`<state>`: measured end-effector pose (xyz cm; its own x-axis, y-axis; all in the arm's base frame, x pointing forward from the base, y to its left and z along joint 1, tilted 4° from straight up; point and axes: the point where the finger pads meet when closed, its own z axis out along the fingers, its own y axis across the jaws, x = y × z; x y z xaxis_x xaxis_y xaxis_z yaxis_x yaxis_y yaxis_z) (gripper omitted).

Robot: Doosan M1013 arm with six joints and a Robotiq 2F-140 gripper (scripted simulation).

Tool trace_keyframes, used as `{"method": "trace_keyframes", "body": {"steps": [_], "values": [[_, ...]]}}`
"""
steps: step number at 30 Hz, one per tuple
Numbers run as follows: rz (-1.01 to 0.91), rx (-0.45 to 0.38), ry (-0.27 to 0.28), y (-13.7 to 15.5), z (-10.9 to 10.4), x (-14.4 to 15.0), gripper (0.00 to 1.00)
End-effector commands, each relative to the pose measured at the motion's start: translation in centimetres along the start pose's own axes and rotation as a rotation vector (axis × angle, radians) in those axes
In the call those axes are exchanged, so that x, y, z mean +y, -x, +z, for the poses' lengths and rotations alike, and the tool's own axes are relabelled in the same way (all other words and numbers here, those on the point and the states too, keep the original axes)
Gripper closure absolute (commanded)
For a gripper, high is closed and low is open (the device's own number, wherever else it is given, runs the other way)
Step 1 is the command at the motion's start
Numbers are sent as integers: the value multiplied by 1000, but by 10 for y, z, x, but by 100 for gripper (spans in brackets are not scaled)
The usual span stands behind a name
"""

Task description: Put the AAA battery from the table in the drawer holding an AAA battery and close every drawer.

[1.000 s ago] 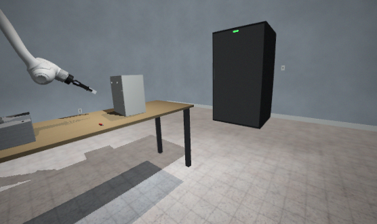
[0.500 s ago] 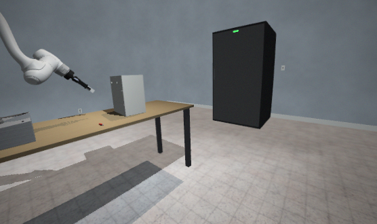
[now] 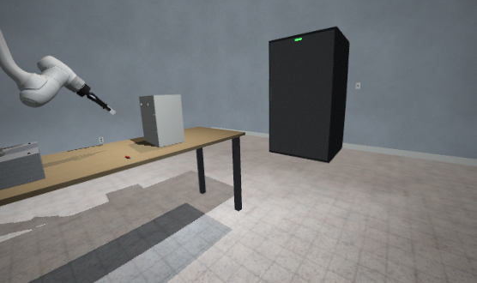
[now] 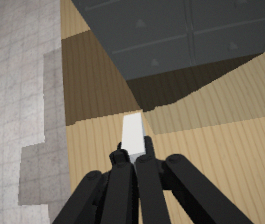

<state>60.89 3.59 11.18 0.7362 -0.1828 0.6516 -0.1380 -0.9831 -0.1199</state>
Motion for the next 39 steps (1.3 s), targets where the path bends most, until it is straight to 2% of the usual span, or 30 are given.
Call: {"method": "trace_keyframes", "body": {"steps": [1, 11, 19, 23, 28, 34, 36, 37, 39], "values": [[7, -263, 95, 0, -18, -3, 100], [22, -274, 4, 1, -48, -7, 100], [28, -312, -34, 1, -56, -8, 100], [32, -387, -43, 1, -56, -9, 100], [35, -492, -19, 1, -57, -9, 100], [38, -649, 58, 1, -57, -9, 100], [38, -649, 58, 1, -57, -9, 100], [38, -734, 117, 1, -57, -9, 100], [39, -782, 154, 1, -57, -9, 100]]}}
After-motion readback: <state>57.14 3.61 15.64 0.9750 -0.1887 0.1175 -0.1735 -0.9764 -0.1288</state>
